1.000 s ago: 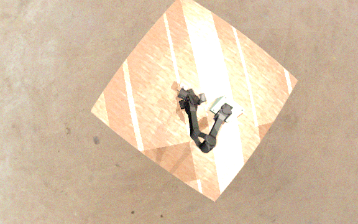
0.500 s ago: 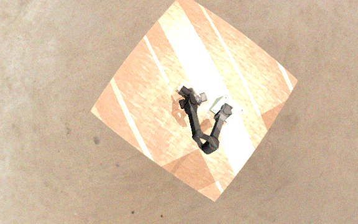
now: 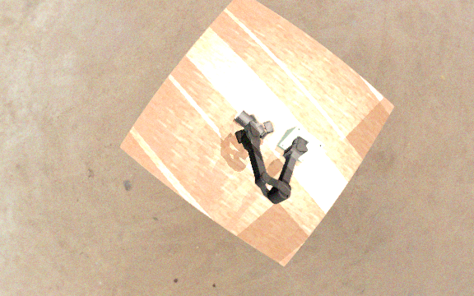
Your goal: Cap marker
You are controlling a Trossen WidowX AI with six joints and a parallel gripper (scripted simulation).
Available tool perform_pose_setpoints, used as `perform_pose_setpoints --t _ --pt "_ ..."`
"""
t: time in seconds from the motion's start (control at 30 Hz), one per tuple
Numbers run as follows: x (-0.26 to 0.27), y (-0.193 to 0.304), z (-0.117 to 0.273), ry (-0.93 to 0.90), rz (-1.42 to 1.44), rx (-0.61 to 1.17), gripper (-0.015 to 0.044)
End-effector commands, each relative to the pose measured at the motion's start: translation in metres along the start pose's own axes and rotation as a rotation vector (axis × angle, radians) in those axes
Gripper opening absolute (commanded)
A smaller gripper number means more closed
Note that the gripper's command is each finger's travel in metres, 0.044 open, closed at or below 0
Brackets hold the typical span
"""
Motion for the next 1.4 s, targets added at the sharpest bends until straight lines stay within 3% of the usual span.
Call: perform_pose_setpoints --t 0.0,1.37 --pt "0.004 -0.007 0.004 0.002 -0.002 0.003 0.0000" --pt "0.042 -0.089 0.049 0.002 0.001 -0.002 0.0000"
Point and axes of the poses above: the point midway between the two fingers, 35 mm back from their tips, its own z axis back along the fingers, its own x axis across the jaws, y = z × x, the point moved 7 cm from there along z, back along the fingers, and after that the axes turned 11 degrees about -z, right-handed, at the moved point
